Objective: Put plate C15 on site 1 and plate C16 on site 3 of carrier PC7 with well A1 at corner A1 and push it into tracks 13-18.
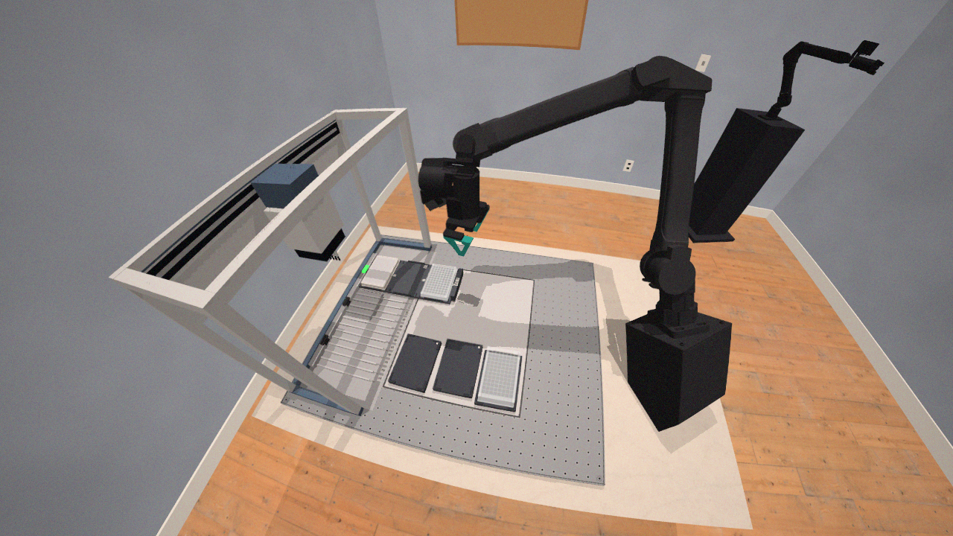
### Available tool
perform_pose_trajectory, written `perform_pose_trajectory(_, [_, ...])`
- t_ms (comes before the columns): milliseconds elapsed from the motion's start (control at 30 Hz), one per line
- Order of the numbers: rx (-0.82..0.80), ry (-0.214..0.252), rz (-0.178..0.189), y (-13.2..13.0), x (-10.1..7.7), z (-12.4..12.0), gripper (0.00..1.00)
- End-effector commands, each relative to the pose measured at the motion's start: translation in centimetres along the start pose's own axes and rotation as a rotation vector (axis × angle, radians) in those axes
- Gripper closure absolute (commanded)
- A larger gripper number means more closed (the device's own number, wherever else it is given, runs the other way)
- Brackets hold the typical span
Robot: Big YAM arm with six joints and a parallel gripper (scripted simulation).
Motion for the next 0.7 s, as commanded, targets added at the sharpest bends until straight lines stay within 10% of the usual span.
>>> perform_pose_trajectory(0, [0.011,0.025,-0.009,0.3,0.6,-0.4,0.00])
perform_pose_trajectory(33, [0.028,-0.058,0.019,0.3,-1.6,0.1,0.00])
perform_pose_trajectory(667, [0.014,-0.503,0.094,0.0,-8.0,-1.2,0.00])
Point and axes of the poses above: the point where the finger pads meet when closed, its own x axis out along the fingers, its own y axis across the jaws, z = x × y, the point moved 3 cm from there along -x, back along the fingers, and after that the axes turned 10 degrees about x, right-handed, at the moved point
